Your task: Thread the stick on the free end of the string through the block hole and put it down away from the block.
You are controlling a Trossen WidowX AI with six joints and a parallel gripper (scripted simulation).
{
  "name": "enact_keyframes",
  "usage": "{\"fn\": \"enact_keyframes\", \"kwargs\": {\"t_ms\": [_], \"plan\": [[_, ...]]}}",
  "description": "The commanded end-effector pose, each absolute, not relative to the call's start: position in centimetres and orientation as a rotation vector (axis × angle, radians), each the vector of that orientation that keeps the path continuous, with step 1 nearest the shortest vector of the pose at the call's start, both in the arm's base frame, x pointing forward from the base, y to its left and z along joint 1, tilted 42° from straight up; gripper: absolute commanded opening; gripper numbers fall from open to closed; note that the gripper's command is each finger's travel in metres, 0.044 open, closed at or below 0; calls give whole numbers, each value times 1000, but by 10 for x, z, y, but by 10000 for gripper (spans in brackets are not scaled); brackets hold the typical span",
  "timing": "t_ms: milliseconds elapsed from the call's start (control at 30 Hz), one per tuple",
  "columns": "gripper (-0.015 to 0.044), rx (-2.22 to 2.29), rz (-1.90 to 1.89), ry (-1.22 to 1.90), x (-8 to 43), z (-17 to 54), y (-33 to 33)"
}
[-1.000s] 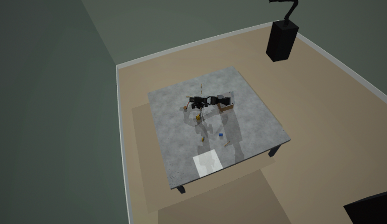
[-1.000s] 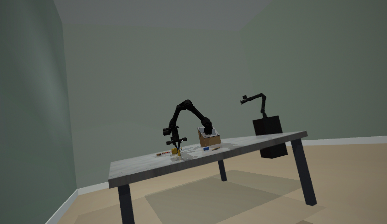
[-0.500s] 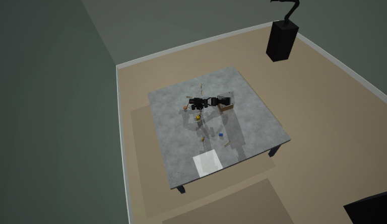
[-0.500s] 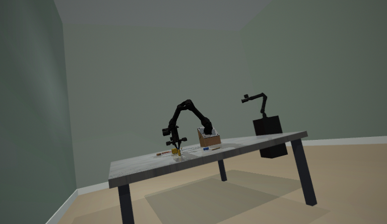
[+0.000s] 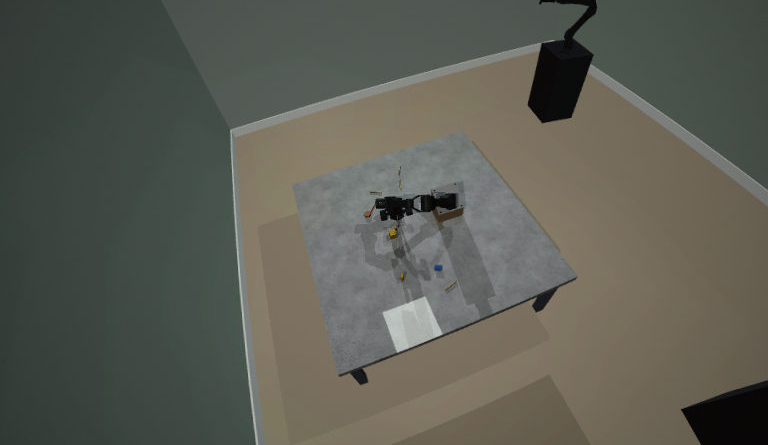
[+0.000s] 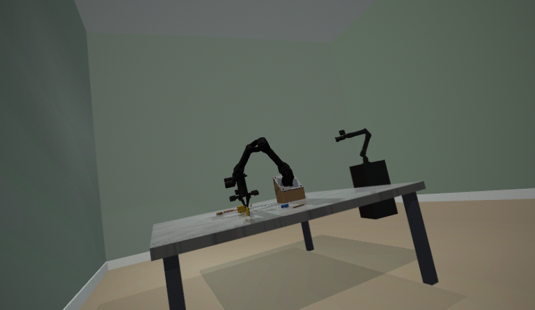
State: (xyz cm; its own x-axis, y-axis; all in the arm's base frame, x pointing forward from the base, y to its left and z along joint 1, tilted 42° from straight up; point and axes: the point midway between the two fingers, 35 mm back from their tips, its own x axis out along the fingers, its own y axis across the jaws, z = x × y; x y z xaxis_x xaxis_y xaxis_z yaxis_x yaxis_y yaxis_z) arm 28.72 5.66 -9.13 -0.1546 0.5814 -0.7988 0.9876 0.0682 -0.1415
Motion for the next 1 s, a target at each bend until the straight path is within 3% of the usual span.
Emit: {"fn": "enact_keyframes", "kwargs": {"t_ms": [0, 967], "plan": [[0, 1564, -948, 1798, 285, -87, 61], [0, 1608, -921, 1744, 282, -81, 86]]}}
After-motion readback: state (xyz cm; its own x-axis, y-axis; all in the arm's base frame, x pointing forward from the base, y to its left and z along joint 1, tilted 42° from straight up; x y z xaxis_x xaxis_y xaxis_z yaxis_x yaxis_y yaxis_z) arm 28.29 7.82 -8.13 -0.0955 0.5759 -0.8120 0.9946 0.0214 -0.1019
